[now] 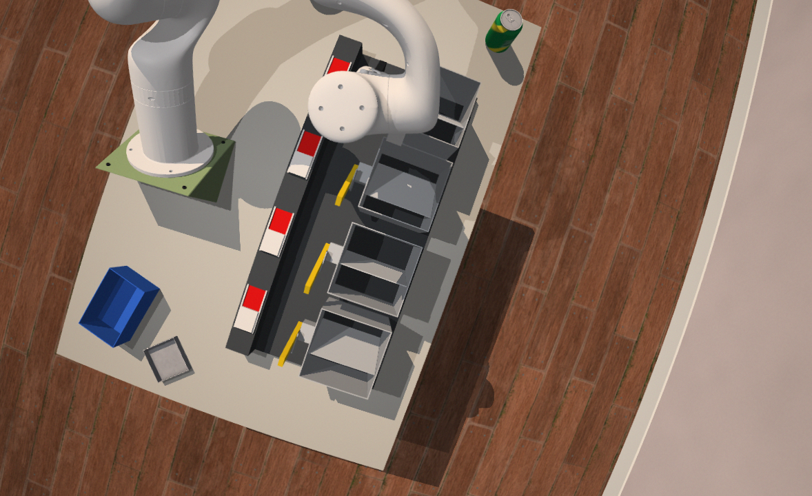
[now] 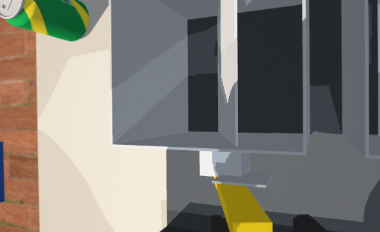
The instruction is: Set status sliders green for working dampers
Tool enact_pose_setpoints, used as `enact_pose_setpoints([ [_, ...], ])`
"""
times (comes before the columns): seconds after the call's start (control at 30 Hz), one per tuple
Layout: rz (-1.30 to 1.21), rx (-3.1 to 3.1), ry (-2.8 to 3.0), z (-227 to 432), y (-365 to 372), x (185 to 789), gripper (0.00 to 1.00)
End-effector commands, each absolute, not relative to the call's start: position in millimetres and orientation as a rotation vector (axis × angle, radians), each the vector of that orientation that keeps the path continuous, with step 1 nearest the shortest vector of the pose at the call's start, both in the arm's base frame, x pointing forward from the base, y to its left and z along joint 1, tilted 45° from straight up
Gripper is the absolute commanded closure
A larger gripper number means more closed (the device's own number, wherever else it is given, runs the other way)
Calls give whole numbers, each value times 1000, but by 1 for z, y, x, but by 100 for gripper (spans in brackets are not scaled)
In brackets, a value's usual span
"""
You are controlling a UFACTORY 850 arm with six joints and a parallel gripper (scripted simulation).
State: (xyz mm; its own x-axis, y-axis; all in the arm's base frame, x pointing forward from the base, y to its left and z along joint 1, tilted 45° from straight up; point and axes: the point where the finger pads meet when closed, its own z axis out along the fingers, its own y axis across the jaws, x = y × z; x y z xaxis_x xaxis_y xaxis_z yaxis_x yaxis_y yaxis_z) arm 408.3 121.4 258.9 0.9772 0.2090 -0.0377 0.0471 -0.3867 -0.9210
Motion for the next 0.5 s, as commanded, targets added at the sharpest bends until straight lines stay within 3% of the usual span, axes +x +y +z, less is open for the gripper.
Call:
enact_pose_setpoints([
  [0.0,173,-1965,-183,255,131,407,61],
  [0.47,173,-1965,-183,244,156,401,61],
])
